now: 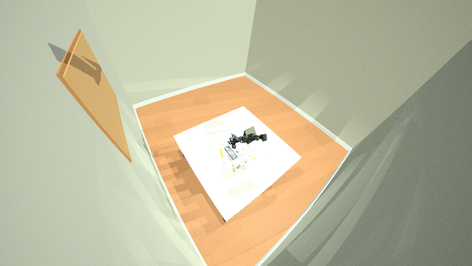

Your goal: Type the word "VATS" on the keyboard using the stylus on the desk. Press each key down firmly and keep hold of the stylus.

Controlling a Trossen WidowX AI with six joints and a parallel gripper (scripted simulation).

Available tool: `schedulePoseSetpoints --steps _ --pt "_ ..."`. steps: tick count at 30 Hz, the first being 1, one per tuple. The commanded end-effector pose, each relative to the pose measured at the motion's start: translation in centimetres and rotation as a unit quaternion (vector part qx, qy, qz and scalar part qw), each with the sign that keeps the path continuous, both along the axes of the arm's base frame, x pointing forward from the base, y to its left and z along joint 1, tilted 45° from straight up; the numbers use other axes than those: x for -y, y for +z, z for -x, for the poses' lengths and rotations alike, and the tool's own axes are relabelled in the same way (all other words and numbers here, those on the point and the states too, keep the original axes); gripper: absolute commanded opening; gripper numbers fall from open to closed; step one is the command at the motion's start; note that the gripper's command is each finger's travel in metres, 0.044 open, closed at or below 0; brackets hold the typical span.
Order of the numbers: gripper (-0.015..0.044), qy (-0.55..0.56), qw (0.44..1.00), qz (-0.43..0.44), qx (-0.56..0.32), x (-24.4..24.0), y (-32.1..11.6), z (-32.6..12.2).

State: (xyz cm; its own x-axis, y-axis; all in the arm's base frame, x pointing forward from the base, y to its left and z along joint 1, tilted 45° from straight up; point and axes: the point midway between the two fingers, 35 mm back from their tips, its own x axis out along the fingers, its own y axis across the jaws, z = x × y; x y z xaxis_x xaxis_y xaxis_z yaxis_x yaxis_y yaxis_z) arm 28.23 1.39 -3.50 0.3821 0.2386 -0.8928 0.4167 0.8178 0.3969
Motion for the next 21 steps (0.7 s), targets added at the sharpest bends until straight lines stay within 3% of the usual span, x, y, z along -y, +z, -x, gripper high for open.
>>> schedulePoseSetpoints --steps 1,10,21 --pt "0.0 -0.035 0.998 0.0 0.051 0.0 1.4 -1.0" --pt "0.0 -0.114 0.977 -0.033 0.18 -0.3 5.5 -2.8" --pt "0.0 -0.115 0.976 -0.035 0.182 -1.7 4.1 -2.6"
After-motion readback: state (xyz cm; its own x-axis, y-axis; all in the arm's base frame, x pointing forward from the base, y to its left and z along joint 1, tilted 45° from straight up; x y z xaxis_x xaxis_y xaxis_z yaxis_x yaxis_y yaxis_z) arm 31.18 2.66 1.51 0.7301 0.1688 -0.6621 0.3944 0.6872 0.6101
